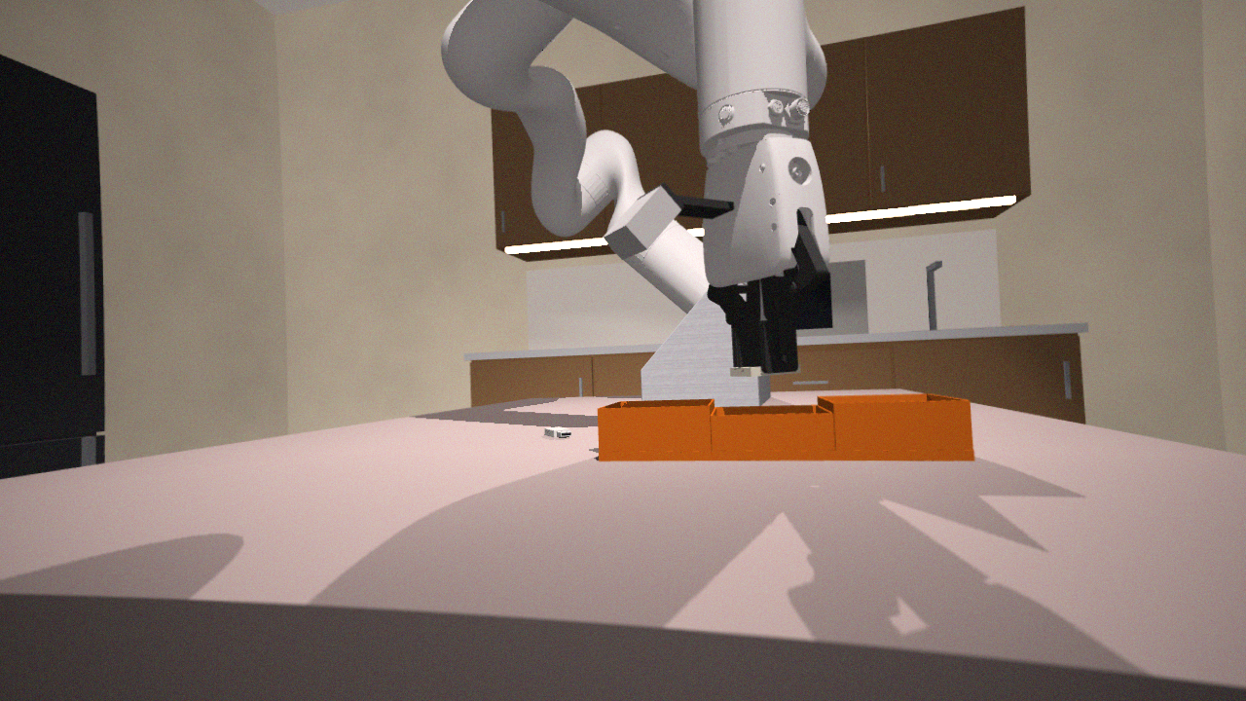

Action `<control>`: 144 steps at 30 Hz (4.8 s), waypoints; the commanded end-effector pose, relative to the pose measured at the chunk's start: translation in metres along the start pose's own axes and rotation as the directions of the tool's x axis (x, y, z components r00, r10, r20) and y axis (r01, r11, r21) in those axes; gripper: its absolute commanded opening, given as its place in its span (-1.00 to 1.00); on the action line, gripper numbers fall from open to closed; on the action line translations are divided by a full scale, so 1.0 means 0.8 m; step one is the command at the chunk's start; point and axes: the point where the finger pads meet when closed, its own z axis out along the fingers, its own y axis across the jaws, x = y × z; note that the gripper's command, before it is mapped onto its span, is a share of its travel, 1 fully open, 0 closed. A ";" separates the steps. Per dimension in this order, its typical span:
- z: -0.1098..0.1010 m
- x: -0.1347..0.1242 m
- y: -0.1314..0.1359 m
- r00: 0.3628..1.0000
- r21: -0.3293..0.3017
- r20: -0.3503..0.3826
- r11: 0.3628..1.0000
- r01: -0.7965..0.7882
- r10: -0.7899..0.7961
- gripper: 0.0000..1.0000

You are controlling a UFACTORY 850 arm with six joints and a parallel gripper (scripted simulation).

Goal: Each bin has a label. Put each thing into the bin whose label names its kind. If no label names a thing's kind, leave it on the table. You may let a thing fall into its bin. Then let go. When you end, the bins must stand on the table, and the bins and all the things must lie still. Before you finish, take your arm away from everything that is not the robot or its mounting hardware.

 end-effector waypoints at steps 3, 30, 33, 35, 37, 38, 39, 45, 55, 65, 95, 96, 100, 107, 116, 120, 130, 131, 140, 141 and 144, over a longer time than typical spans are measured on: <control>-0.001 0.001 -0.001 0.979 0.005 -0.003 0.979 -0.204 0.204 -1.00; -0.001 0.001 -0.001 0.778 0.020 -0.010 0.778 -0.628 0.628 -1.00; -0.001 0.001 -0.001 0.778 0.020 -0.010 0.778 -0.628 0.628 -1.00; -0.001 0.001 -0.001 0.778 0.020 -0.010 0.778 -0.628 0.628 -1.00; -0.001 0.001 -0.001 0.778 0.020 -0.010 0.778 -0.628 0.628 -1.00; -0.001 0.001 -0.001 0.778 0.020 -0.010 0.778 -0.628 0.628 -1.00; -0.001 0.001 -0.001 0.778 0.020 -0.010 0.778 -0.628 0.628 -1.00; 0.014 0.001 -0.001 0.778 0.020 -0.010 0.778 -0.628 0.628 -1.00; 0.034 0.001 -0.001 0.778 0.020 -0.010 0.778 -0.628 0.628 -1.00; 0.054 0.002 -0.001 0.778 0.020 -0.010 0.778 -0.628 0.628 -1.00; 0.054 0.002 -0.001 0.778 0.020 -0.010 0.778 -0.628 0.628 -0.37; 0.054 0.002 -0.001 0.778 0.020 -0.010 0.778 -0.628 0.628 -0.37; 0.048 0.002 -0.001 0.778 0.020 -0.010 0.778 -0.628 0.628 -0.37; 0.039 0.001 -0.001 0.778 0.020 -0.010 0.778 -0.628 0.628 -0.37; 0.024 0.001 -0.001 0.778 0.020 -0.010 0.778 -0.628 0.628 -0.37; 0.021 0.001 -0.001 0.778 0.020 -0.010 0.778 -0.628 0.628 -0.37; -0.001 0.001 -0.001 0.778 0.020 -0.010 0.778 -0.628 0.628 -0.37; -0.001 0.001 -0.001 0.778 0.020 -0.010 0.778 -0.628 0.628 -0.37; -0.006 0.007 0.061 0.586 0.019 -0.005 0.586 -0.810 0.810 -0.39; -0.007 0.009 0.071 0.566 0.017 -0.005 0.566 -0.825 0.825 -0.39; -0.010 0.012 0.102 0.498 0.011 -0.007 0.498 -0.867 0.867 -0.39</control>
